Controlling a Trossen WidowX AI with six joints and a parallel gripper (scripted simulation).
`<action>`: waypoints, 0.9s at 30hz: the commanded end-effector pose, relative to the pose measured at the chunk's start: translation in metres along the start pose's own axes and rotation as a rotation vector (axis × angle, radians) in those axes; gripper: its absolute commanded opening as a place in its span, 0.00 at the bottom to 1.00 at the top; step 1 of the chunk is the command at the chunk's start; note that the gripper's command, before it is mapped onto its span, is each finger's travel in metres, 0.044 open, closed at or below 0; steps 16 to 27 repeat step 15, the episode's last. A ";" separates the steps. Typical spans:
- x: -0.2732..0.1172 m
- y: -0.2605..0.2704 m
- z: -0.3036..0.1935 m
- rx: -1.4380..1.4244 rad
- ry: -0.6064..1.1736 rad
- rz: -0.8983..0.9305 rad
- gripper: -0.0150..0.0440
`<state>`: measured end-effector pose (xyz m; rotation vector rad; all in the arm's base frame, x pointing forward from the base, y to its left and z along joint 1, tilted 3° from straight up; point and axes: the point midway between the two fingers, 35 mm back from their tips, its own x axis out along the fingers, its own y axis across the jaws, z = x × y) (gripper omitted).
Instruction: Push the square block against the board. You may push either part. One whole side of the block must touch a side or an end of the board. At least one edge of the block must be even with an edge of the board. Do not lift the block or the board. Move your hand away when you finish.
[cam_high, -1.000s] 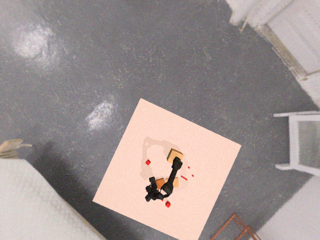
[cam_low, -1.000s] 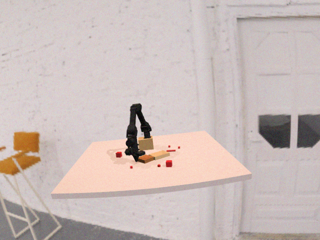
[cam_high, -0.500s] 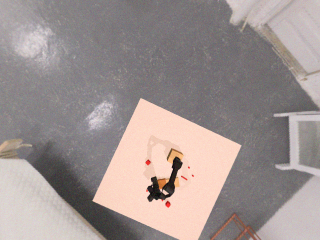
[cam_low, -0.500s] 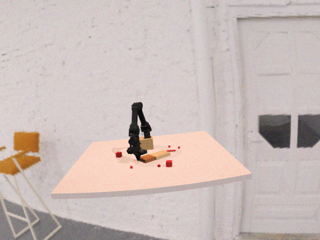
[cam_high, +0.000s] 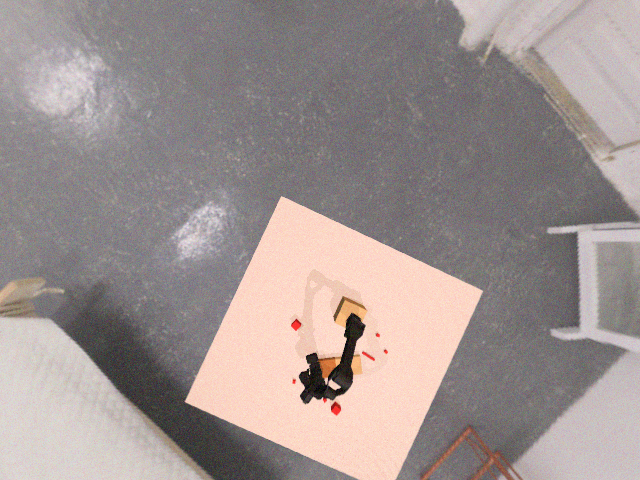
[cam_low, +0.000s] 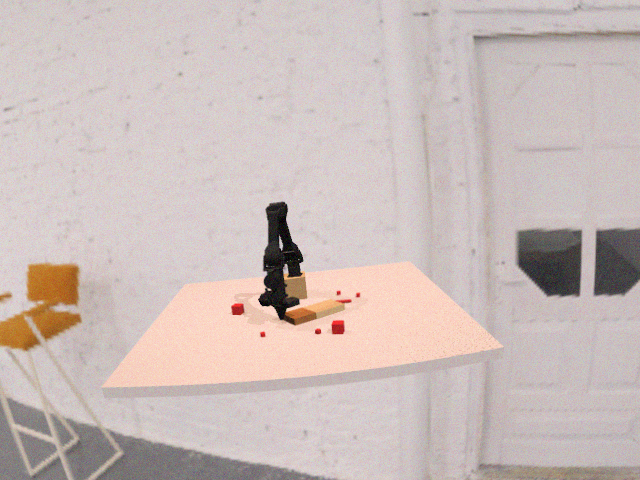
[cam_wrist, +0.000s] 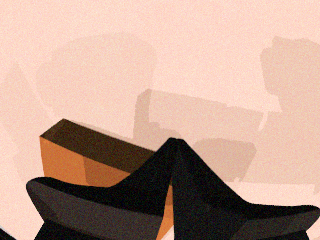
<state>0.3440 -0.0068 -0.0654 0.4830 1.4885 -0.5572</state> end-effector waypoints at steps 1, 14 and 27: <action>0.001 0.001 -0.014 -0.004 0.015 -0.002 0.25; 0.001 0.003 -0.004 -0.004 0.014 -0.001 0.25; 0.001 0.003 -0.002 -0.004 0.014 -0.001 0.25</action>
